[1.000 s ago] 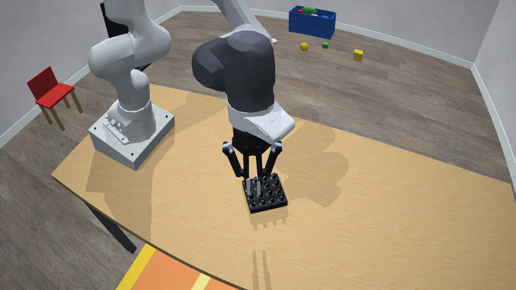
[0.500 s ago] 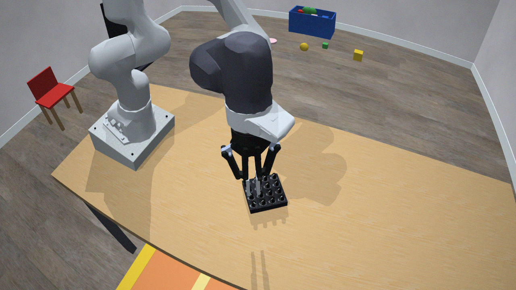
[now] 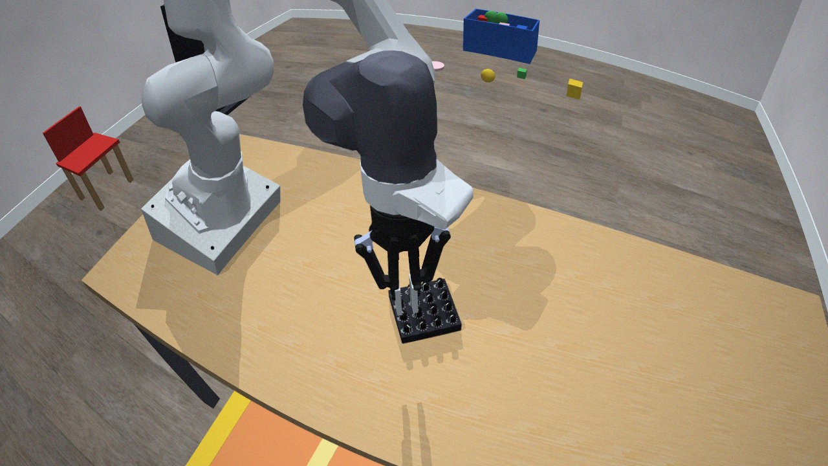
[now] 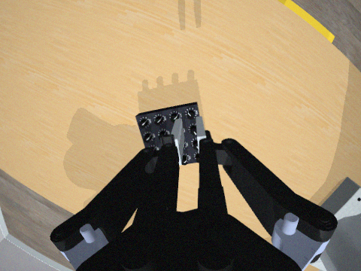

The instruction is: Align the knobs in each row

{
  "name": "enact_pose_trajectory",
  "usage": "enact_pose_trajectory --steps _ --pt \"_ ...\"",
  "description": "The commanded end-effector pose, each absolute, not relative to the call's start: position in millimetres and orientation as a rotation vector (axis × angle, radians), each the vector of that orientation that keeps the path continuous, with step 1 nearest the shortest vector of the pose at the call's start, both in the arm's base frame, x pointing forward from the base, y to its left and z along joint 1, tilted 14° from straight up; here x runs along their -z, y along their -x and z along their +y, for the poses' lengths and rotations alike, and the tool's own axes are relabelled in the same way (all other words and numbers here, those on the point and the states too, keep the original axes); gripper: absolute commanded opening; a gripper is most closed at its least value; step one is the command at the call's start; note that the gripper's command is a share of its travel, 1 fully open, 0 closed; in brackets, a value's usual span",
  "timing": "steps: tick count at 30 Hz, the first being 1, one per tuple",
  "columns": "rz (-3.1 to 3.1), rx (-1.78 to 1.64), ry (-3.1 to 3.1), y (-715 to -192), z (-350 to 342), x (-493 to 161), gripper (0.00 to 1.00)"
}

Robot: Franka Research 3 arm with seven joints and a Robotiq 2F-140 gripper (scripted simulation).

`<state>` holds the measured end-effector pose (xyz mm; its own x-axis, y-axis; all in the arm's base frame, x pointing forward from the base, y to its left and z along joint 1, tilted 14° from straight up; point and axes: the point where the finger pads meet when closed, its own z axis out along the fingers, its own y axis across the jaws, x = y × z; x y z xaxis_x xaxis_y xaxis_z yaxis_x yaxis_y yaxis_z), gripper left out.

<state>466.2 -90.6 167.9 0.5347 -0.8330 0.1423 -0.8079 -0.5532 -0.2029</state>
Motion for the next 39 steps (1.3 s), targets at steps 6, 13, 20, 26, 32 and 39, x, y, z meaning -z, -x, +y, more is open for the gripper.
enact_pose_trajectory --steps 6,13,20,26,32,39 --pt "1.401 0.341 2.667 -466.2 -91.0 -166.8 0.12" --pt "1.401 0.341 2.667 -466.2 -91.0 -166.8 0.12" --pt "1.401 0.341 2.667 -466.5 -91.0 -165.9 0.12" --pt "1.401 0.341 2.667 -467.3 -91.1 -162.8 0.12" --pt "1.401 0.341 2.667 -468.2 -91.2 -159.3 0.12" --pt "1.401 0.341 2.667 -470.3 -91.5 -151.2 0.12"
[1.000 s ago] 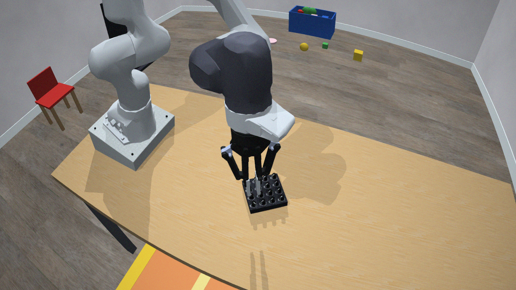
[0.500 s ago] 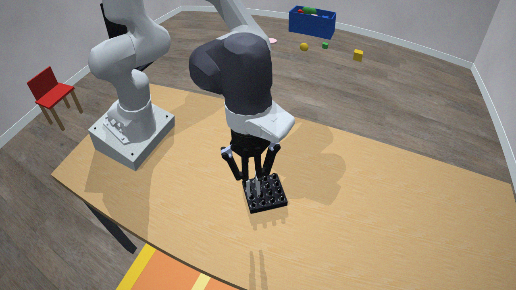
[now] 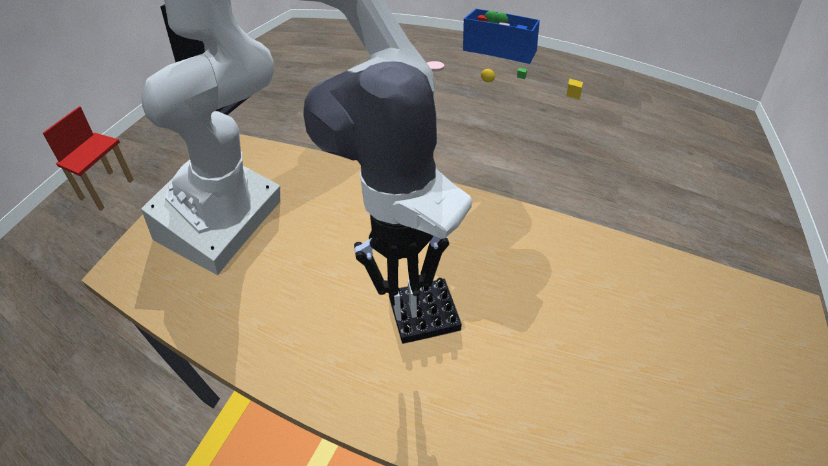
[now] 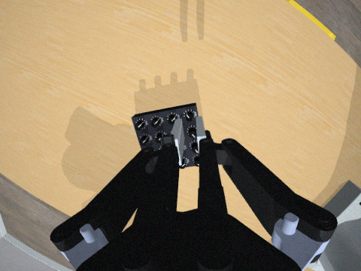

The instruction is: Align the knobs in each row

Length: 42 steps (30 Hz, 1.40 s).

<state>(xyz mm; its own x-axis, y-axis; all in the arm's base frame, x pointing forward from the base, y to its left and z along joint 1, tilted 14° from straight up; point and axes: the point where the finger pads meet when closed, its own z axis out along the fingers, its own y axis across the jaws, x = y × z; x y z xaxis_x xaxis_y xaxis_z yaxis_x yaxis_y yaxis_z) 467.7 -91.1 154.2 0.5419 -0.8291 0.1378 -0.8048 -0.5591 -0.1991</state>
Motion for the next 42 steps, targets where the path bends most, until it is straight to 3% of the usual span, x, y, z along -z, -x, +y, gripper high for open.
enact_pose_trajectory --steps 1,42 --pt "1.401 0.341 2.667 -470.7 -91.5 -149.9 0.12" --pt "1.401 0.341 2.667 -477.4 -92.3 -124.1 0.12"
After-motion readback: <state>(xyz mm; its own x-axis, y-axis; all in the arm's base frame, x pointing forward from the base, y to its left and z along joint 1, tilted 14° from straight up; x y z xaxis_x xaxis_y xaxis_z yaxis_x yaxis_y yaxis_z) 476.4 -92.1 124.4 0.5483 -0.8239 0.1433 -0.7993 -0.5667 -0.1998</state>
